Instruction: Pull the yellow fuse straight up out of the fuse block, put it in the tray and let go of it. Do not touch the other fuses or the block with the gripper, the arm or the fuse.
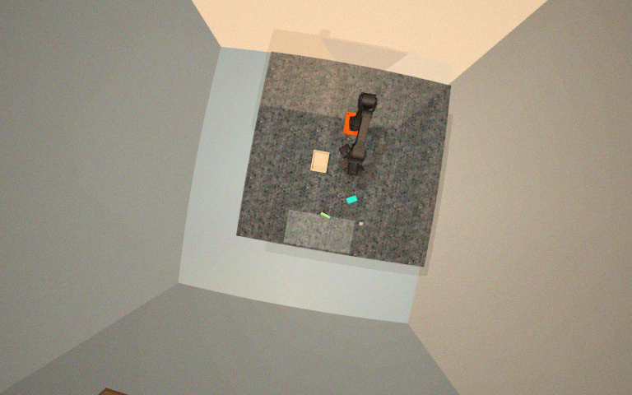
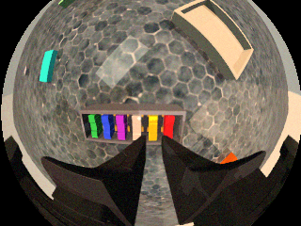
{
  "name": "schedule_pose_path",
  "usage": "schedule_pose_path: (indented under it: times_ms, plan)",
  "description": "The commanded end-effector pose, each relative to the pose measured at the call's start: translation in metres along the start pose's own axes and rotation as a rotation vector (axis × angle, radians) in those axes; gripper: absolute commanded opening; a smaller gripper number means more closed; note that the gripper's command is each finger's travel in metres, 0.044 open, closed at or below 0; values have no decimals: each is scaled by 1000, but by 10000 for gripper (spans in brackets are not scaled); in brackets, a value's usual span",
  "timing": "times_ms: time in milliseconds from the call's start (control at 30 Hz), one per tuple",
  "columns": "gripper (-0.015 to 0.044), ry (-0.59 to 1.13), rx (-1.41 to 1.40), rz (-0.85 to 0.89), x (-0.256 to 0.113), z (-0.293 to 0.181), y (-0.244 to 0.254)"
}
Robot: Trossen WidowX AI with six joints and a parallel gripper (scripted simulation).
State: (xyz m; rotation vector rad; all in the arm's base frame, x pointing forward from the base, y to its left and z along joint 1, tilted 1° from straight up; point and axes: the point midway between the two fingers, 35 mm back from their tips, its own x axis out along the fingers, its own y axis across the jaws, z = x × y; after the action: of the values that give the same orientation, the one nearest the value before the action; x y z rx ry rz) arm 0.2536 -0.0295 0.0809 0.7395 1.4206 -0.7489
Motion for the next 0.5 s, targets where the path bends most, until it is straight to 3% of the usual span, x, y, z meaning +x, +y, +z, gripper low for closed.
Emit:
schedule_pose_path:
  times_ms: [0, 467]
  plan:
    - [66, 5, 3, -1, 6, -1, 0]
    - [66, 6, 3, -1, 19, -1, 0]
